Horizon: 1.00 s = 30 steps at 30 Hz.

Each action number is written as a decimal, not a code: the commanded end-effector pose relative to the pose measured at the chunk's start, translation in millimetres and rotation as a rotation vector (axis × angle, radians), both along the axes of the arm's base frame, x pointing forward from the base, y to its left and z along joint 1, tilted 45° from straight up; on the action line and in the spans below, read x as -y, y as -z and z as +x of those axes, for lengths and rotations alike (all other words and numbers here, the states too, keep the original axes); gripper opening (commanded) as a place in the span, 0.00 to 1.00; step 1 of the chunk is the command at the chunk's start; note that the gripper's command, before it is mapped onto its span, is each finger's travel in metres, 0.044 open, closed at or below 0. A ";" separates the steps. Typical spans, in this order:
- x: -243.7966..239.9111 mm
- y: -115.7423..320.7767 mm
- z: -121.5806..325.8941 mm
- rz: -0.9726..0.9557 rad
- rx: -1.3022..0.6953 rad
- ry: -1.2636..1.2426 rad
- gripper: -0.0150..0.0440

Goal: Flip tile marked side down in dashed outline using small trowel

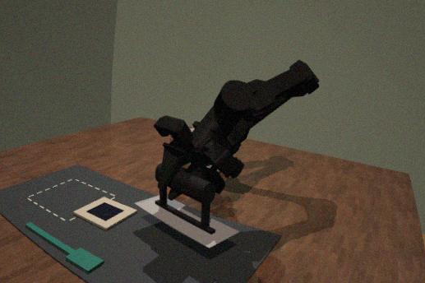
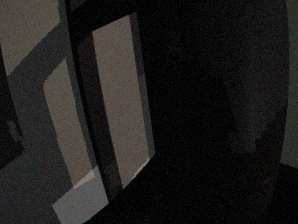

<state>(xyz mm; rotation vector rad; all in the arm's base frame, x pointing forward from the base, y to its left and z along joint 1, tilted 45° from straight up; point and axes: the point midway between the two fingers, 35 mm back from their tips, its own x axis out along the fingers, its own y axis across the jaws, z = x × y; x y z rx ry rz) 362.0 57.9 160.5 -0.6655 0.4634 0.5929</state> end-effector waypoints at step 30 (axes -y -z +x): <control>6.5 41.0 16.3 0.091 0.214 -0.193 0.25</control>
